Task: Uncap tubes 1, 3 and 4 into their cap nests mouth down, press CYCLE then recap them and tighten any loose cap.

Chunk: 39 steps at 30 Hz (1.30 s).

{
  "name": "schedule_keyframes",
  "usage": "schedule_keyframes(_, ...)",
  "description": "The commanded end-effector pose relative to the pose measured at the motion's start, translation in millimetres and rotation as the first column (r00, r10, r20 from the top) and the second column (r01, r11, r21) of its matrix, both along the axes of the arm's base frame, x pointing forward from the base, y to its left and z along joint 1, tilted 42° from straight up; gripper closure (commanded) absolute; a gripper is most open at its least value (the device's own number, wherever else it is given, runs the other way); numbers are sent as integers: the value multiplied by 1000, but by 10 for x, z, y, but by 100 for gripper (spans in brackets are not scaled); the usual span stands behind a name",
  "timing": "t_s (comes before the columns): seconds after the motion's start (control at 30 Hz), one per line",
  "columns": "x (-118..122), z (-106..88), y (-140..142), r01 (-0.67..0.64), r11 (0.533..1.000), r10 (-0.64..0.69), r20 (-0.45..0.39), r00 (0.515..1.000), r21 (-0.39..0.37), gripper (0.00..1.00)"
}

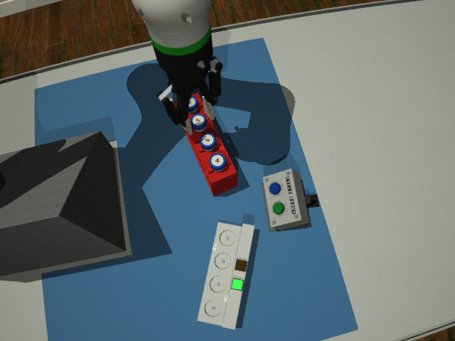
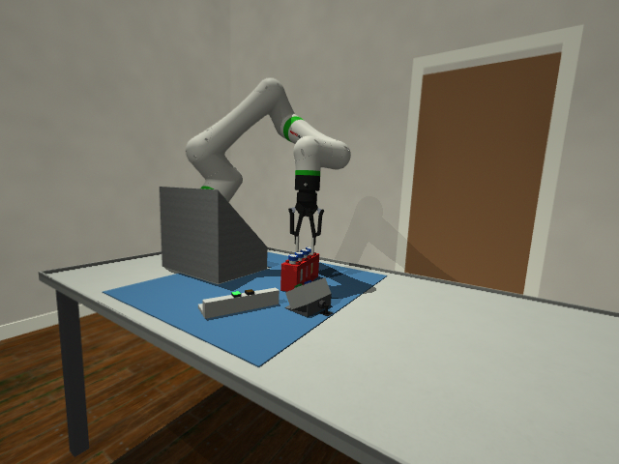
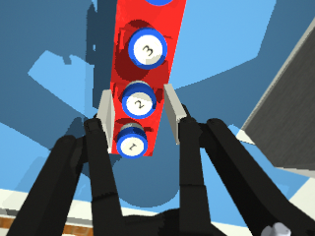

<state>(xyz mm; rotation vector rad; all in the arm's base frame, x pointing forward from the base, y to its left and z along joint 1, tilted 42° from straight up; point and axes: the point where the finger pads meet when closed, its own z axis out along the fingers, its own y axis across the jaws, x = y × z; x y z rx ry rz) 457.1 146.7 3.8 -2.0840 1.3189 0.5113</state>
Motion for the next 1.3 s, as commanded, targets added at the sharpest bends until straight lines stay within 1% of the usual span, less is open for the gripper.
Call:
schedule_keyframes(0.0, 2, 0, -1, 0, 1000, 0, 0, 1000, 0, 100)
schedule_keyframes(0.47, 2, 0, -1, 0, 1000, 0, 0, 1000, 0, 100)
schedule_keyframes(0.7, 2, 0, -1, 103, 995, -103, -94, 990, -5, 100)
schedule_keyframes(0.77, 2, 0, -1, 103, 995, -103, -94, 990, -5, 100)
schedule_keyframes(0.87, 2, 0, -1, 147, 989, -147, -134, 980, -10, 100)
schedule_keyframes(1.07, 2, 0, -1, 232, 972, -232, -212, 949, -25, 100)
schedule_keyframes(1.27, 2, 0, -1, 314, 948, -314, -287, 905, -47, 100)
